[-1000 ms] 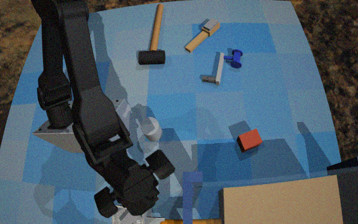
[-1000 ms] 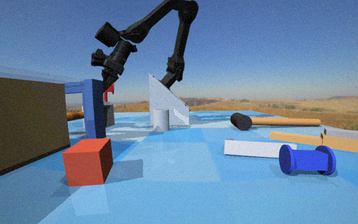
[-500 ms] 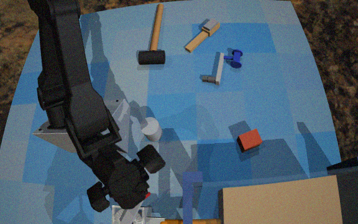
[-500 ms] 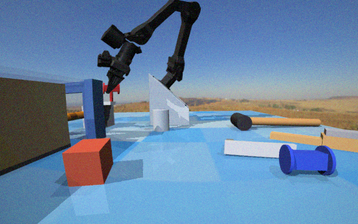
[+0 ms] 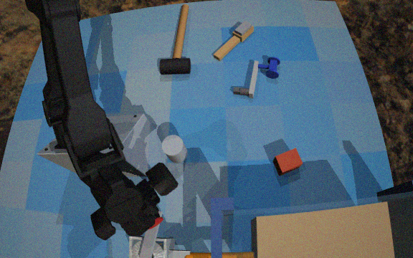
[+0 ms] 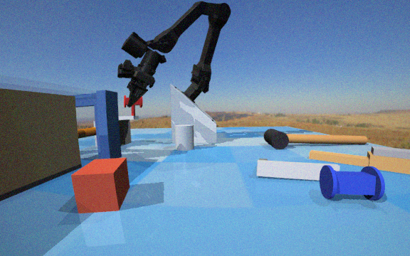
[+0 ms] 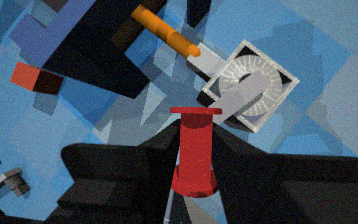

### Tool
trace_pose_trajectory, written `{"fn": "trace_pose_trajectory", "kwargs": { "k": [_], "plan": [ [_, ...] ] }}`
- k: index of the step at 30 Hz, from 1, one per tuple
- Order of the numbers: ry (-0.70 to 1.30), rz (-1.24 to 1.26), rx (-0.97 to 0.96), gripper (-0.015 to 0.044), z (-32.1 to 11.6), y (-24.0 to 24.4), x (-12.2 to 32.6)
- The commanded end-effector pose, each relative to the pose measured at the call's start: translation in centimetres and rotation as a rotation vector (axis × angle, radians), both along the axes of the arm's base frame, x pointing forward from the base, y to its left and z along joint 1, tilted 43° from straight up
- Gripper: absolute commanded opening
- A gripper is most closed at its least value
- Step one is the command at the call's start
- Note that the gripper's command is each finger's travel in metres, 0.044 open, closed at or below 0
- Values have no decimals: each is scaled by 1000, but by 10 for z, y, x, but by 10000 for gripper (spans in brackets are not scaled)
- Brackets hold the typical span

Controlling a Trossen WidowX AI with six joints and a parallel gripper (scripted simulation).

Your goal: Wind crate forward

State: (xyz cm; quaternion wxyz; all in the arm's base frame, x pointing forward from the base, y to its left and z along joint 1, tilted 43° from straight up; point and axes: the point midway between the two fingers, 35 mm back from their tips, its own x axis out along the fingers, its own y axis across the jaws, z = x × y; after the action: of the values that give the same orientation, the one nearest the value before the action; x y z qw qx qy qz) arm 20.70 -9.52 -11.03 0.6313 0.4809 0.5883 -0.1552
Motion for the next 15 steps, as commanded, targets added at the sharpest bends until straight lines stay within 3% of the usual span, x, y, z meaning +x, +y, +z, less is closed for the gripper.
{"fn": "trace_pose_trajectory", "kwargs": {
  "k": [1,15],
  "plan": [
    [31,-8,1,0,-1,1,-17],
    [33,-8,0,0,-3,-2,-40]
  ]
}}
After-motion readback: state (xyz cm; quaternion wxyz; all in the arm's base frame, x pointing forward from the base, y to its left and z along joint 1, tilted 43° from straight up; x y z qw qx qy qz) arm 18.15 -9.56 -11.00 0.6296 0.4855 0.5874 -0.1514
